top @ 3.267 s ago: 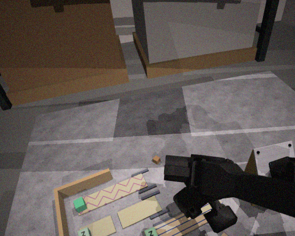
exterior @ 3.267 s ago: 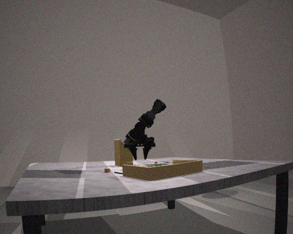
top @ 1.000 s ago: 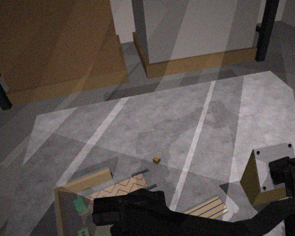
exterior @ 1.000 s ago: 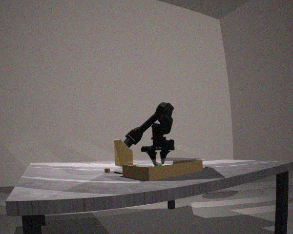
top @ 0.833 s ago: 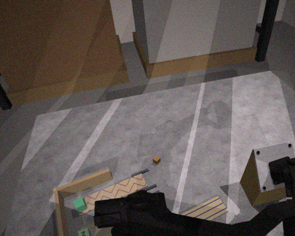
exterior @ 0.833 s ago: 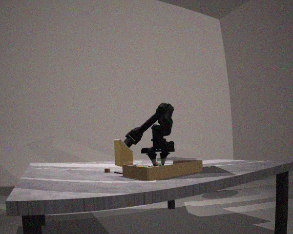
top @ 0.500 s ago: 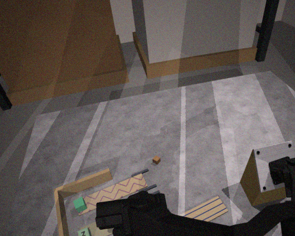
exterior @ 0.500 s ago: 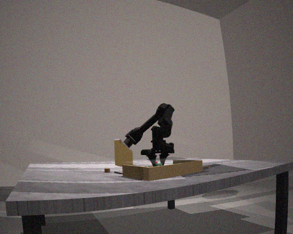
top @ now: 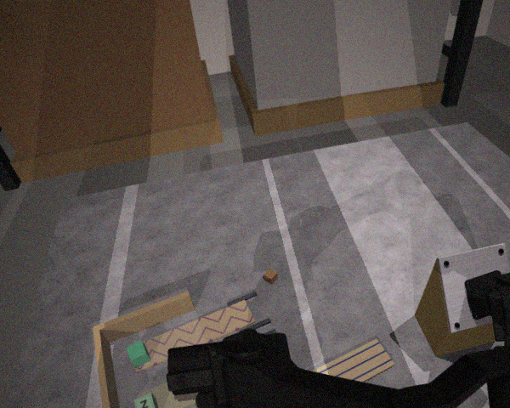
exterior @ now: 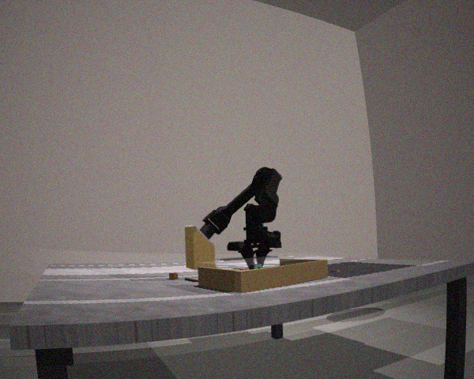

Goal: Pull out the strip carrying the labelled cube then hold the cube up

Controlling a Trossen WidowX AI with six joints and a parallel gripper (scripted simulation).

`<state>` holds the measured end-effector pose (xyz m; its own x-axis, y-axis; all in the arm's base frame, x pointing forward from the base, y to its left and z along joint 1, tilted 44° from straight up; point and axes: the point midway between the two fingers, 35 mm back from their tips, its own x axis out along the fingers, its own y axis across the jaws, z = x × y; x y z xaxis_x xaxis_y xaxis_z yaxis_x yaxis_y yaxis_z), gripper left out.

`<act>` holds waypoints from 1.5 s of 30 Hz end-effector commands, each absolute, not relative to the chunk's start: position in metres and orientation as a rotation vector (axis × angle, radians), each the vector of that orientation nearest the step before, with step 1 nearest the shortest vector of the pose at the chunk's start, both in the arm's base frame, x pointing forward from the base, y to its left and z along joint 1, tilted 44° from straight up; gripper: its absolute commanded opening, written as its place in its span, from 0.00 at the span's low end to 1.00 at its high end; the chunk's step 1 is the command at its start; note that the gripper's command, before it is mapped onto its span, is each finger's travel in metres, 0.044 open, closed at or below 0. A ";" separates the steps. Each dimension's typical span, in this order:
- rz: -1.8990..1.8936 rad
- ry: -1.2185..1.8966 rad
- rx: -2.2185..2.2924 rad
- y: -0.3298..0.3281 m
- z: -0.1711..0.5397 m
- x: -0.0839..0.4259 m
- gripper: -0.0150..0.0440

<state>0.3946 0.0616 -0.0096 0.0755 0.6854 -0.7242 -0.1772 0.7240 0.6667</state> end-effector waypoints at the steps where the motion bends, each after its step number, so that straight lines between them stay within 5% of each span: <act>1: 0.681 1.351 0.467 0.053 -0.003 0.381 0.25; 24: 0.679 1.359 0.474 0.031 0.009 0.304 0.25; 45: 0.677 1.360 0.473 0.006 0.035 0.301 0.25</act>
<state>0.3010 0.0065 0.0331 0.0685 0.6879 -0.7226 -0.1591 0.7226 0.6727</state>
